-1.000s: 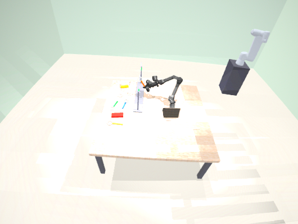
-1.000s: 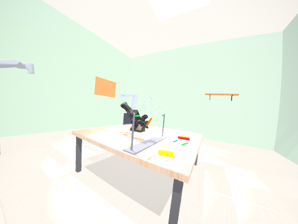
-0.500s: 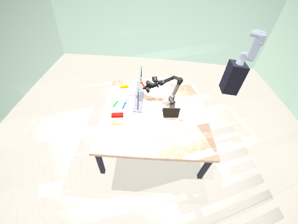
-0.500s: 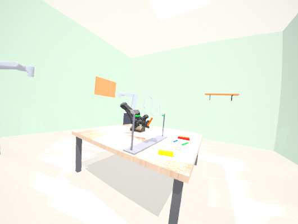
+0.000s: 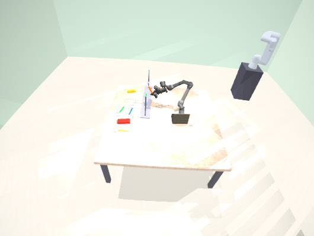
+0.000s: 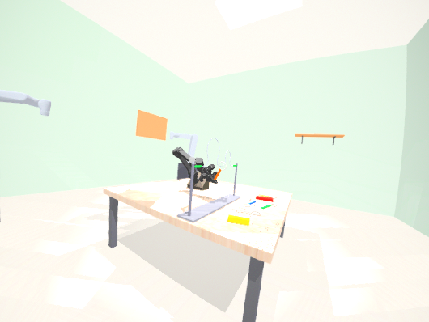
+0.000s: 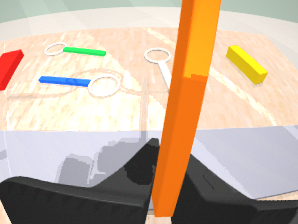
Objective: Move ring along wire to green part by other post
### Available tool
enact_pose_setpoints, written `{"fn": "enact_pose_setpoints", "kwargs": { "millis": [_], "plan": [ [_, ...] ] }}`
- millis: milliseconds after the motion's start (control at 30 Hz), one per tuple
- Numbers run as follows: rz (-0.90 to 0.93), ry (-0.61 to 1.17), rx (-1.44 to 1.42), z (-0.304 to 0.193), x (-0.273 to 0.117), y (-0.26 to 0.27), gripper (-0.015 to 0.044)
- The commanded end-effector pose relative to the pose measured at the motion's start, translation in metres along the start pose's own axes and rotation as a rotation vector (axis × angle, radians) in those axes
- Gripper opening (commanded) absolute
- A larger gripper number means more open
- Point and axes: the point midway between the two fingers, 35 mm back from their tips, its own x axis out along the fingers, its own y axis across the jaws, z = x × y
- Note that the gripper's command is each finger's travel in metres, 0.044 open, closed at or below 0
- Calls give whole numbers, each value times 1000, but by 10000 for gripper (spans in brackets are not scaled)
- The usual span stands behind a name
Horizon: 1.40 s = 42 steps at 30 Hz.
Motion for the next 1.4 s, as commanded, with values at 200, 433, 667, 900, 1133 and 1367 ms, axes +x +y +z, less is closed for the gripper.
{"fn": "enact_pose_setpoints", "kwargs": {
  "millis": [200,433,667,900,1133,1367],
  "plan": [
    [76,17,133,1,-4,27,-150],
    [151,33,266,6,-10,50,-150],
    [234,52,413,14,-18,74,-150],
    [319,71,564,27,-28,96,-150],
    [405,90,716,43,-39,114,-150],
    [490,110,868,62,-51,129,-150]
  ]
}}
